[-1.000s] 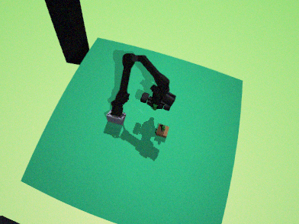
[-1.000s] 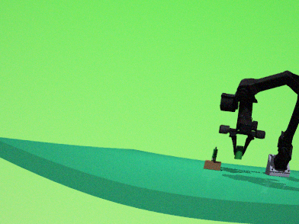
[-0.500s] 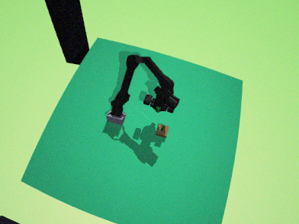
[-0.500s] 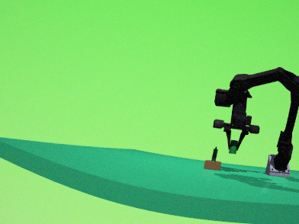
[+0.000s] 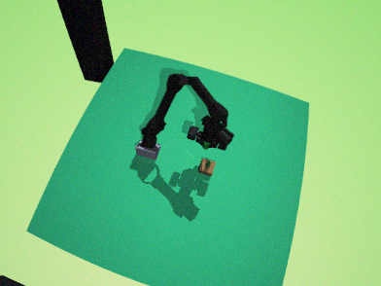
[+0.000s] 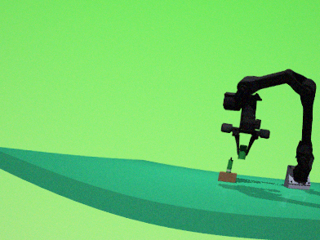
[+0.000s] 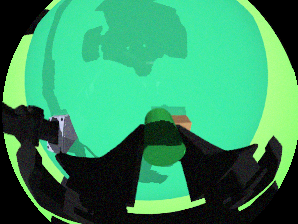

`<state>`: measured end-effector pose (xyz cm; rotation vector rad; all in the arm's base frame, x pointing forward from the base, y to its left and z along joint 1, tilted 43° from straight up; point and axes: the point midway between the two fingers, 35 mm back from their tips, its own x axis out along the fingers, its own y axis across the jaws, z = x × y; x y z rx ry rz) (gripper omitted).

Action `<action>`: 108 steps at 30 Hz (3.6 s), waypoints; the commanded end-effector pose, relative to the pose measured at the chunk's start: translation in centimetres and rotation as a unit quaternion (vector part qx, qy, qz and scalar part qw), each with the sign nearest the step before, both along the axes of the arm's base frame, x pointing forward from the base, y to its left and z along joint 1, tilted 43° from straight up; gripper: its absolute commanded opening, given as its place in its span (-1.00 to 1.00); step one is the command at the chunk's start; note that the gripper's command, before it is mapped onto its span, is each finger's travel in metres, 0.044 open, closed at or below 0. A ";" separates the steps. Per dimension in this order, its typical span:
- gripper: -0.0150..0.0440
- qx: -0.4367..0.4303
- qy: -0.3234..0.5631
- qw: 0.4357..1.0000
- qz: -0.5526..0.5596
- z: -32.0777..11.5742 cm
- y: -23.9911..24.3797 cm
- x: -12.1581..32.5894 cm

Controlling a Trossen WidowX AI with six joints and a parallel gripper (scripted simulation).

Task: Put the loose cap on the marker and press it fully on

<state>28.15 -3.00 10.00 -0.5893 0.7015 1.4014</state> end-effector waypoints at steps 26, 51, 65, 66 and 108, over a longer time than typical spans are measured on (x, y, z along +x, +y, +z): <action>-0.49 0.000 -0.001 1.000 0.003 -3.2 -7.0 3.2; -0.49 0.000 -0.001 1.000 0.002 -5.6 -4.9 3.4; -0.49 0.000 -0.001 1.000 0.003 -7.3 -3.4 3.4; -0.49 0.000 -0.001 1.000 0.003 -7.3 -3.3 3.4; 1.00 -0.002 0.000 1.000 0.005 -2.0 -8.2 3.1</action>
